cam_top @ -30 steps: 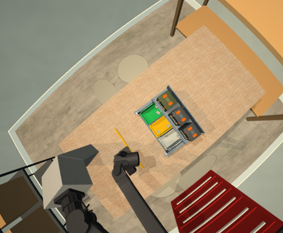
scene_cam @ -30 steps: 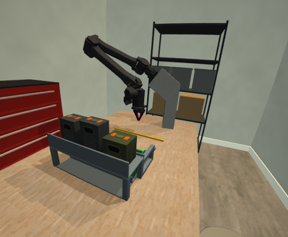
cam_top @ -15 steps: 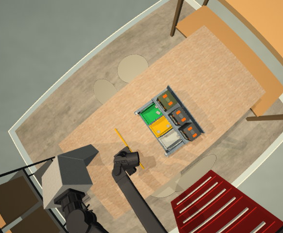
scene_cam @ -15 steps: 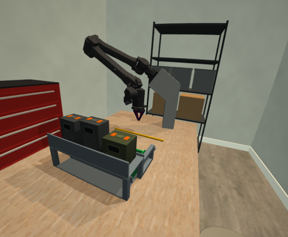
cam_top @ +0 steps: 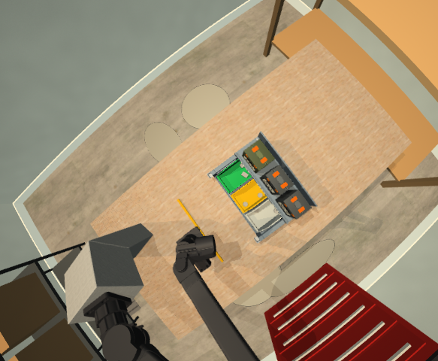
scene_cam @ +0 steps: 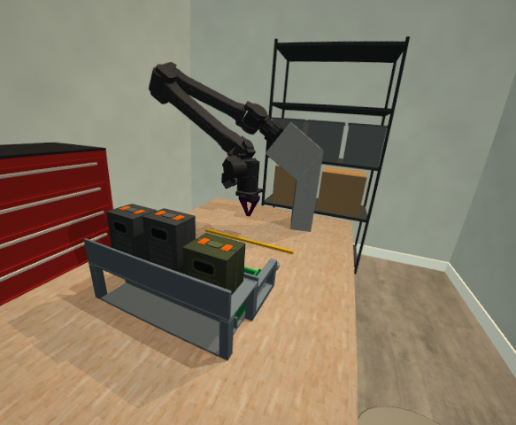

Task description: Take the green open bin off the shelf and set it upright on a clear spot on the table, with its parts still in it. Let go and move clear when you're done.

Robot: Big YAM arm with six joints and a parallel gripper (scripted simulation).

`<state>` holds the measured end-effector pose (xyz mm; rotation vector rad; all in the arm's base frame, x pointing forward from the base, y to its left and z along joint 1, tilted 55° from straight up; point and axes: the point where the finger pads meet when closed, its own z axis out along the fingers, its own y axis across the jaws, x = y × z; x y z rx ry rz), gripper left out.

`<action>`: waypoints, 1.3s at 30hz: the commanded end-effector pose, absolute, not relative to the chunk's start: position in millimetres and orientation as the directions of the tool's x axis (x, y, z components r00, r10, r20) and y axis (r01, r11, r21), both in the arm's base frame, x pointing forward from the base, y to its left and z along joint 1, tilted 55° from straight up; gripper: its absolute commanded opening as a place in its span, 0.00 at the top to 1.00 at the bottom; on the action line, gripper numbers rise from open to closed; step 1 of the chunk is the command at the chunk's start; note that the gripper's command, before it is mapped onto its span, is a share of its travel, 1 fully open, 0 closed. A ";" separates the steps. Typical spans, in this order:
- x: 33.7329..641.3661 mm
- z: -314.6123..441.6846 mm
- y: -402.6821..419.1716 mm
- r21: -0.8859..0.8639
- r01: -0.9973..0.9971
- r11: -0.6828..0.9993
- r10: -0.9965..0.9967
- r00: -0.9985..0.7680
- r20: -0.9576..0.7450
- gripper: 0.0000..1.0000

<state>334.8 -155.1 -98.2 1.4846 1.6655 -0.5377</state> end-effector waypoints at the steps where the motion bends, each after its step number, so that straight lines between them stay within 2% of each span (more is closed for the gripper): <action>1: 332.1 -93.6 -152.7 0.210 0.955 0.211 0.607 0.040 -0.794 1.00; 39: 319.0 -66.6 -112.1 0.208 0.952 0.224 0.605 0.032 -0.795 1.00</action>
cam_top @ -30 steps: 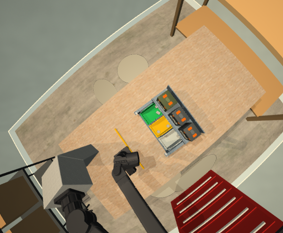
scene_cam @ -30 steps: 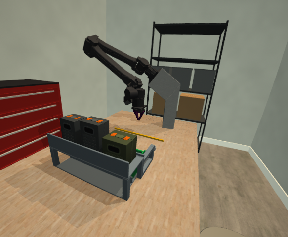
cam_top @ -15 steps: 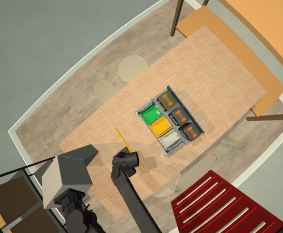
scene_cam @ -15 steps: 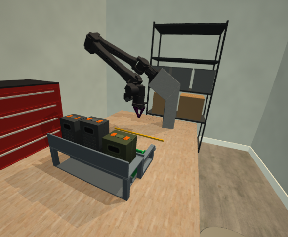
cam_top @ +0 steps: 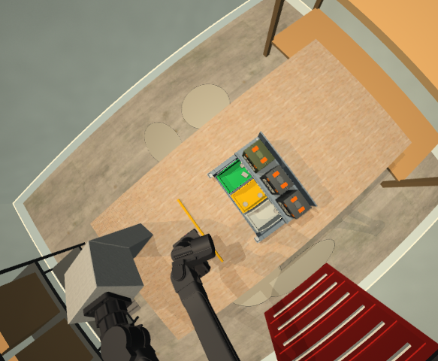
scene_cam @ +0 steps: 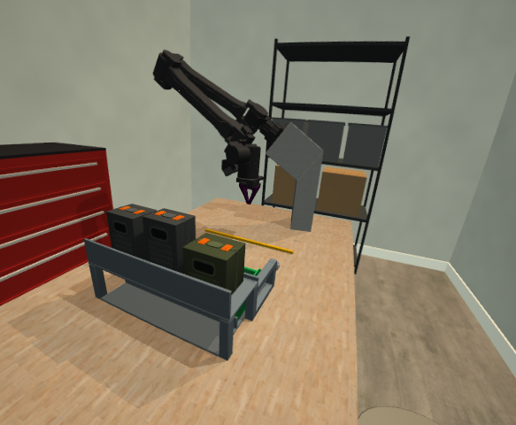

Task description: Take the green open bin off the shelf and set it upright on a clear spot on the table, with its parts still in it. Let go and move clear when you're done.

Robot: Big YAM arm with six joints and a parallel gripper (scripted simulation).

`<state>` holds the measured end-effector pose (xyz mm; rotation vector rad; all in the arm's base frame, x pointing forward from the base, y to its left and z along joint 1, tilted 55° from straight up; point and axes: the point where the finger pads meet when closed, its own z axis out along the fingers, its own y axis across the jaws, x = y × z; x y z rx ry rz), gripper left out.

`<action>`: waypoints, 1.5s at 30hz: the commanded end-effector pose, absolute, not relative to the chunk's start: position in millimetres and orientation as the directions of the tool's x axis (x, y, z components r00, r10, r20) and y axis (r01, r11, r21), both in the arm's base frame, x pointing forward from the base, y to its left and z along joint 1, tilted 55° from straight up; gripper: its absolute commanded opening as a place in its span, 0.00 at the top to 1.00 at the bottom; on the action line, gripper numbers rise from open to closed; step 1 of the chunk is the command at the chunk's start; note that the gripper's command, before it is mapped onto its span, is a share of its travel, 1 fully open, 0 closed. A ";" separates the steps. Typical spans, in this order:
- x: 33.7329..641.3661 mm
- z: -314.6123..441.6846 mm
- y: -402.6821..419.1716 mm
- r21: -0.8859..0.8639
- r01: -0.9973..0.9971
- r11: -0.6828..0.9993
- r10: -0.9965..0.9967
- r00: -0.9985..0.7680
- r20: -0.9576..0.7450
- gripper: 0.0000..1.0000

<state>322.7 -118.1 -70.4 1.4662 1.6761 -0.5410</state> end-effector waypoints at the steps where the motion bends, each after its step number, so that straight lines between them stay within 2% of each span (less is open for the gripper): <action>1: 319.0 -66.6 -112.1 0.208 0.952 0.224 0.605 0.032 -0.795 1.00; 26: 327.9 -71.7 -104.4 0.197 0.954 0.224 0.605 0.022 -0.796 1.00; 45: 386.9 -83.4 -71.2 0.197 0.954 0.227 0.603 0.021 -0.797 1.00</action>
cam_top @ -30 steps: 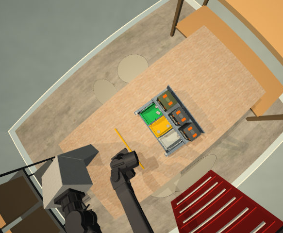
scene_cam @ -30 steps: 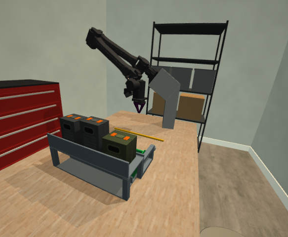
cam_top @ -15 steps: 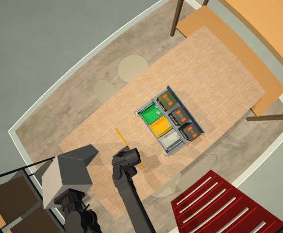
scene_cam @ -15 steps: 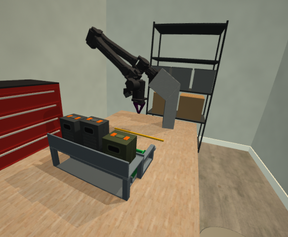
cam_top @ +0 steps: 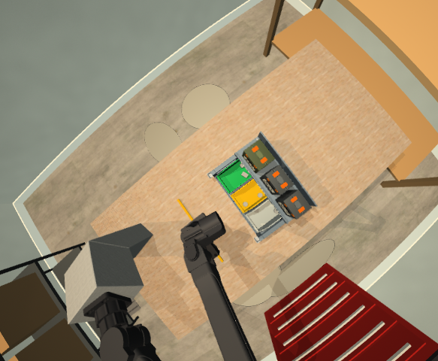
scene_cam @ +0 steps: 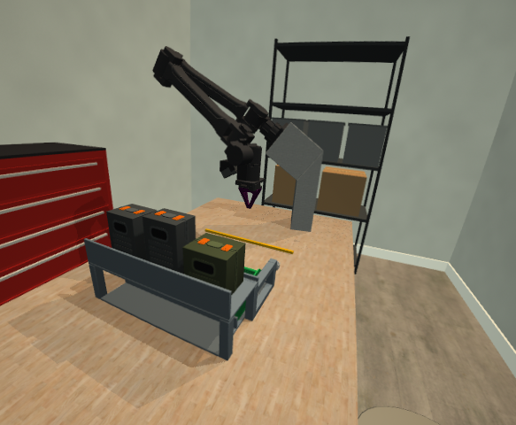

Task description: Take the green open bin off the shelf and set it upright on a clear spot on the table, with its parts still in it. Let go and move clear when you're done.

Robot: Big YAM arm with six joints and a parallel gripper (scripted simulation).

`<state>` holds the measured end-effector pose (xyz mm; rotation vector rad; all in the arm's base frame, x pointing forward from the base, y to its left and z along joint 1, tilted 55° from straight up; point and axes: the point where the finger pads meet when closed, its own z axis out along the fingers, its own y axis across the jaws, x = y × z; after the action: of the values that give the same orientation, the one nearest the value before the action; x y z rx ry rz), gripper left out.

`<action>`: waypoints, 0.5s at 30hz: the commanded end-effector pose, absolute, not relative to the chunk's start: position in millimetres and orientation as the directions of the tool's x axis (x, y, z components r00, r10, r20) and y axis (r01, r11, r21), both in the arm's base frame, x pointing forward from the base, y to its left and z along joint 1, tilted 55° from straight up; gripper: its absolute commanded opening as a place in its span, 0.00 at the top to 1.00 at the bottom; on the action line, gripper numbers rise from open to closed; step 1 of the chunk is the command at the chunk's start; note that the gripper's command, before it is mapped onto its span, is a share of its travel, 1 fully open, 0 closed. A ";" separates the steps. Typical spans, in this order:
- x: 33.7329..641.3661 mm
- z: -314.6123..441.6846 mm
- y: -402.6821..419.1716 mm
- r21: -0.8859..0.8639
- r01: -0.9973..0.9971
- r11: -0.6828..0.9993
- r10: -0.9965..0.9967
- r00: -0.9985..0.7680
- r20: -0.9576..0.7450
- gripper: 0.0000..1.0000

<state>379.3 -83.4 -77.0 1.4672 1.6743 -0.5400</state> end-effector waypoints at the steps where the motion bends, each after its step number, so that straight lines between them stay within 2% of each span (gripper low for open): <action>1: 392.1 -84.4 -68.3 0.198 0.954 0.227 0.603 0.021 -0.797 1.00; 15: 458.3 -96.6 -31.4 0.203 0.952 0.229 0.604 0.024 -0.796 1.00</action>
<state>446.9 -48.2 -90.5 1.4706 1.6740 -0.5394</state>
